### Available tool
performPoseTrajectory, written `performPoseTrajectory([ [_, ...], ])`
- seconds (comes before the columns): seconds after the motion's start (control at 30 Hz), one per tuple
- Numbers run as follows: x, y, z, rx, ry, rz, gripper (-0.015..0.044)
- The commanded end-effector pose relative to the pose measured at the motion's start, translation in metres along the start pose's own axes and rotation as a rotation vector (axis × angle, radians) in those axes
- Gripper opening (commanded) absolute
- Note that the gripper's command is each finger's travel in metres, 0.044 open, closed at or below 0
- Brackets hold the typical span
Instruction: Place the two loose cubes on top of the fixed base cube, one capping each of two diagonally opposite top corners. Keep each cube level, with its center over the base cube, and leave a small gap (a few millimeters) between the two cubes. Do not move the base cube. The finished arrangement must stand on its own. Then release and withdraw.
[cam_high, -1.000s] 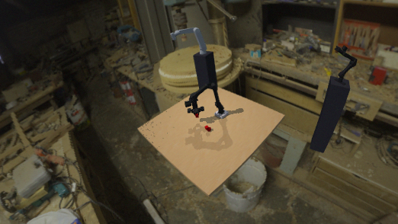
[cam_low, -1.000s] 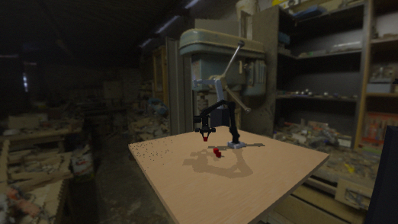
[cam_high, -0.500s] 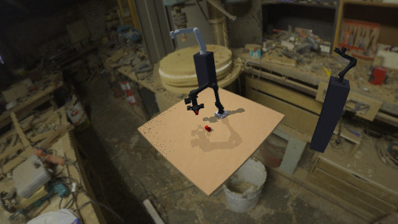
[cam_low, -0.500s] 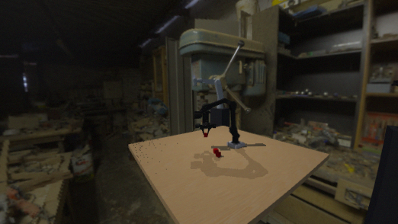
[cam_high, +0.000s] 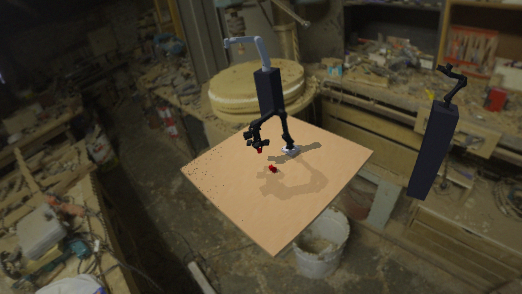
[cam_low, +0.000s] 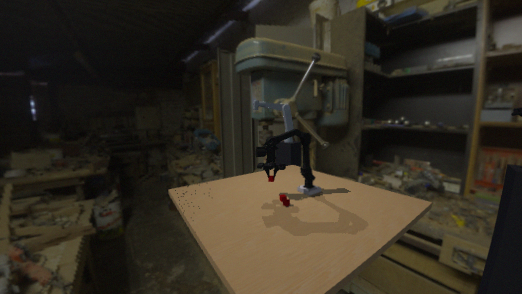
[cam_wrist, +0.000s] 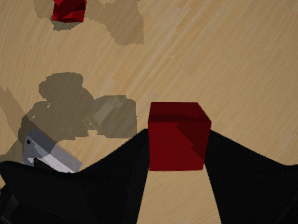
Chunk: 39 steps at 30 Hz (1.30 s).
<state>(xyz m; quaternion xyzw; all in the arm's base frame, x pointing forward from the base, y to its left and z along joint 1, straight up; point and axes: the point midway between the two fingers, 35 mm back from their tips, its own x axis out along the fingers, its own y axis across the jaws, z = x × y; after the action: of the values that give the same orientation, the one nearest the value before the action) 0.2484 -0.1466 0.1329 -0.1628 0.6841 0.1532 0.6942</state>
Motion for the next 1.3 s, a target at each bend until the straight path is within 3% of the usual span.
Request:
performPoseTrajectory([
  [0.0, 0.001, 0.008, 0.011, 0.073, -0.001, -0.001, 0.0105],
  [1.27, 0.007, 0.102, 0.093, 0.715, -0.005, 0.009, 0.0105],
])
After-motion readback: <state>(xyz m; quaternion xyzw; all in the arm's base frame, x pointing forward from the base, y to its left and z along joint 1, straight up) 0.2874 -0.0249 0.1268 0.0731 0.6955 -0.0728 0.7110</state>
